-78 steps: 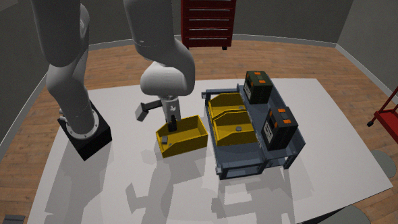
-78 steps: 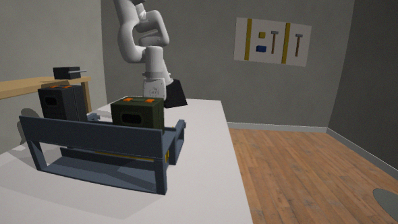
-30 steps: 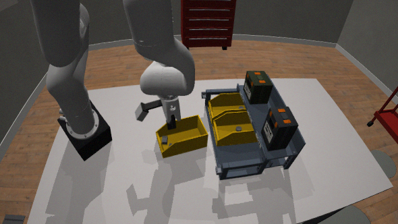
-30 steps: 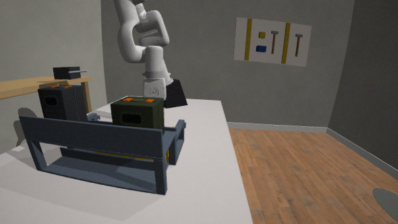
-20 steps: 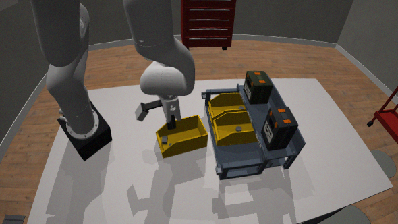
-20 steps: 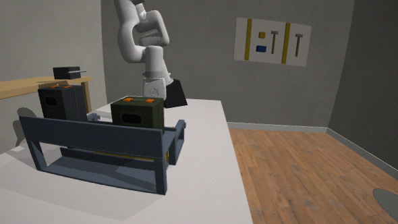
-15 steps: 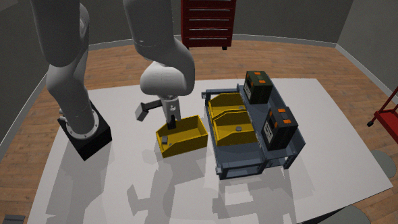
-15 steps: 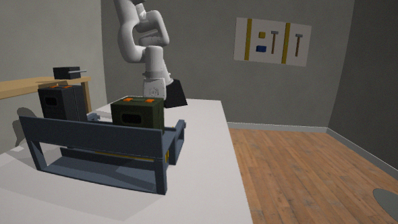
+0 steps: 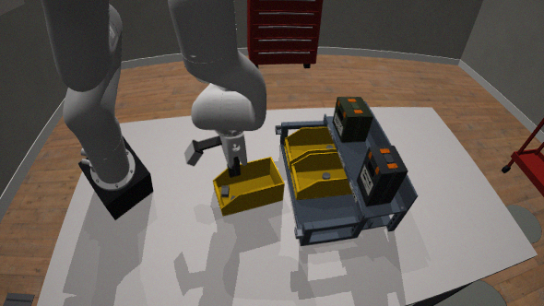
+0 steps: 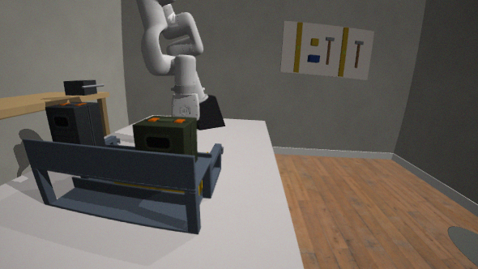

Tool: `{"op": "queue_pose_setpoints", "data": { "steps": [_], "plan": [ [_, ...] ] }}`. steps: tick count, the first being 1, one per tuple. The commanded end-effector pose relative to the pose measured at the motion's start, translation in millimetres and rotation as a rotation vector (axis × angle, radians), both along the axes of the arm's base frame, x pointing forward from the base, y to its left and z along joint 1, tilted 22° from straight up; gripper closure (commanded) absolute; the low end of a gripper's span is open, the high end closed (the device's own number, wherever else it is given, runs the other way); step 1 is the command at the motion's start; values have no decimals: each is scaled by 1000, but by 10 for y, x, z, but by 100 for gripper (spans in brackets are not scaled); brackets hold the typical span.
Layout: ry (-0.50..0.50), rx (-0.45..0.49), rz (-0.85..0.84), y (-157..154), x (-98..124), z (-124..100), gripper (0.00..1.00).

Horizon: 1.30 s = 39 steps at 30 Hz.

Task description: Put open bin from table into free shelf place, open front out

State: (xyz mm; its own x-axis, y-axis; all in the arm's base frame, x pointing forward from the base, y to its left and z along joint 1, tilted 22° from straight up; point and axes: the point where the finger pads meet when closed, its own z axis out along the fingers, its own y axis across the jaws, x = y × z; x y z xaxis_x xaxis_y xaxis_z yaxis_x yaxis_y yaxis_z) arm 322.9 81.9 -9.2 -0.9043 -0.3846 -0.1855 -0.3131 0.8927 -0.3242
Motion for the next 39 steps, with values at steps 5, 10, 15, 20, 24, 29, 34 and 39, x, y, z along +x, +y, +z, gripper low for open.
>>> {"op": "queue_pose_setpoints", "data": {
  "steps": [5, 10, 15, 20, 24, 29, 34, 39],
  "plan": [
    [-2, 1, 1, 5, 7, 6, 100],
    [-2, 1, 1, 5, 7, 6, 100],
    [-2, 1, 1, 5, 7, 6, 100],
    [-2, 1, 1, 24, -16, 80, 100],
    [-2, 1, 0, 28, -22, 99, 100],
    [-2, 1, 0, 28, -22, 99, 100],
    [-2, 1, 0, 35, -31, 126, 100],
    [-2, 1, 1, 64, -65, 237, 100]
  ]
}}
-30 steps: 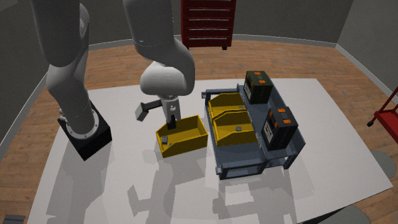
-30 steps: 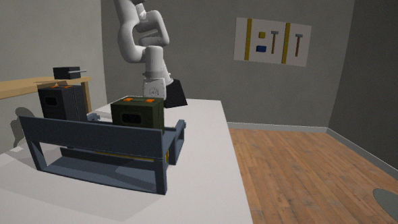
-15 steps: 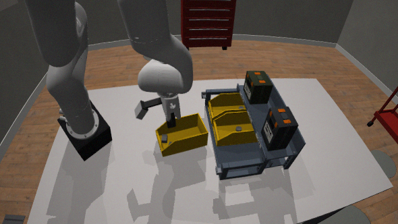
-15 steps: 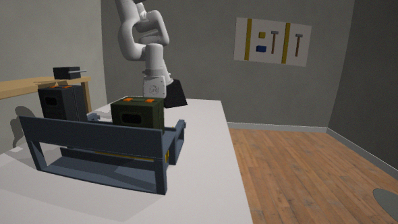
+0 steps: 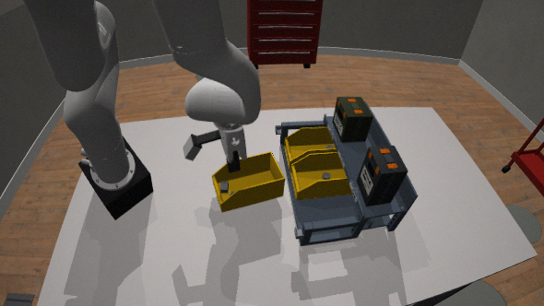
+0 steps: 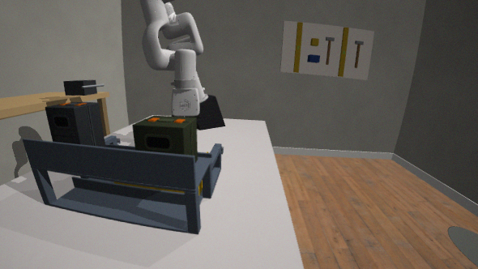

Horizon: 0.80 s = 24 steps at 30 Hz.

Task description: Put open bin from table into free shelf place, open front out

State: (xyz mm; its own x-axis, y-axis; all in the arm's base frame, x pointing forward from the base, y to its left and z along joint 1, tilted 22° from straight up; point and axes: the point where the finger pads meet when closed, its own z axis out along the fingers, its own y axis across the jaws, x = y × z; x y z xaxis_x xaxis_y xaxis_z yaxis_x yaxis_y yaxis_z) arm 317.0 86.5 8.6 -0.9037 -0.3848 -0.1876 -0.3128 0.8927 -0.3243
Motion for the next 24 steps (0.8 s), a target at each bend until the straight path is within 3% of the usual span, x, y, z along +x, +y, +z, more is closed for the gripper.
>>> {"op": "queue_pose_setpoints", "data": {
  "steps": [1, 24],
  "plan": [
    [0, 1, 0, 18, -6, 59, 100],
    [0, 1, 0, 40, -30, 142, 100]
  ]
}}
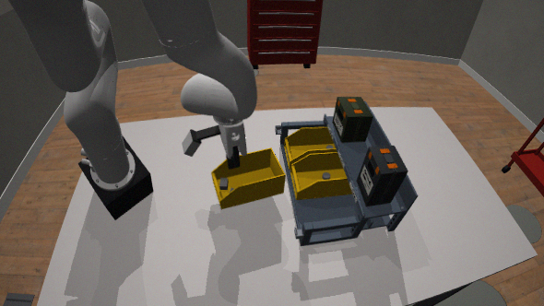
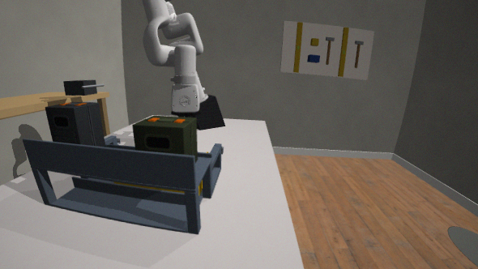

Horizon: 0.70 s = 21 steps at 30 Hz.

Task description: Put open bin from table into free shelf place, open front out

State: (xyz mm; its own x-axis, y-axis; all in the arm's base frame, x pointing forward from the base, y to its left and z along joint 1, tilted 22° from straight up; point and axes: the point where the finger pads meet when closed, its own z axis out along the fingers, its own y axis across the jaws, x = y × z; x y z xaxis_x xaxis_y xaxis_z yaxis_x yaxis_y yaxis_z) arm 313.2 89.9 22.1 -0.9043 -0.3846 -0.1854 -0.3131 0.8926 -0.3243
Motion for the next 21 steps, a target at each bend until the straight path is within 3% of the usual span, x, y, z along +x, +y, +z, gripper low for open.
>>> {"op": "queue_pose_setpoints", "data": {
  "steps": [1, 21],
  "plan": [
    [-2, 1, 1, 6, 9, 8, 100],
    [-2, 1, 1, -1, 18, -21, 100]
  ]
}}
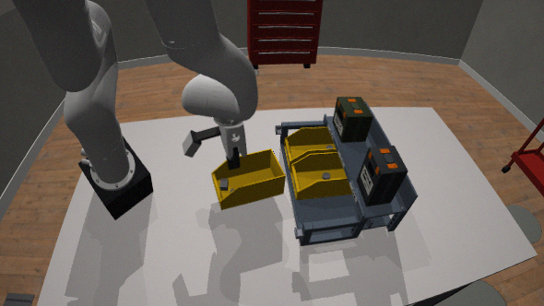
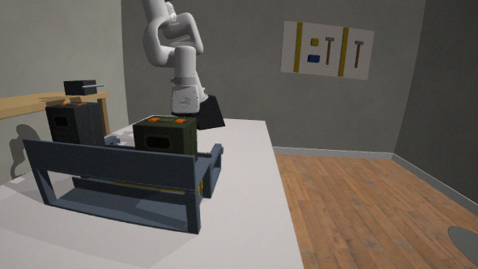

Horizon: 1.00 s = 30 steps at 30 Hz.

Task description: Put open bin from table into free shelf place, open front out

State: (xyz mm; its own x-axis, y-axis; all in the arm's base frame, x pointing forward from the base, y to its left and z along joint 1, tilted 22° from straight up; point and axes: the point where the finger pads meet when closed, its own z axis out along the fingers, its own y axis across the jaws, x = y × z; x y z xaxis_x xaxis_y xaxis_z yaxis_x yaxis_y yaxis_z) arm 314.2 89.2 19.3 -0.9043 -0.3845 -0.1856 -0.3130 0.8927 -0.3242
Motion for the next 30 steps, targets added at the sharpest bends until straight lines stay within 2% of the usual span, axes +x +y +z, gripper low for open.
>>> {"op": "queue_pose_setpoints", "data": {
  "steps": [1, 17, 22, 30],
  "plan": [
    [-2, 1, 1, 5, 9, 4, 100],
    [-2, 1, 1, 1, 12, -8, 100],
    [-57, 69, -217, -146, 8, 19, 100],
    [-57, 69, -217, -146, 8, 19, 100]
  ]
}}
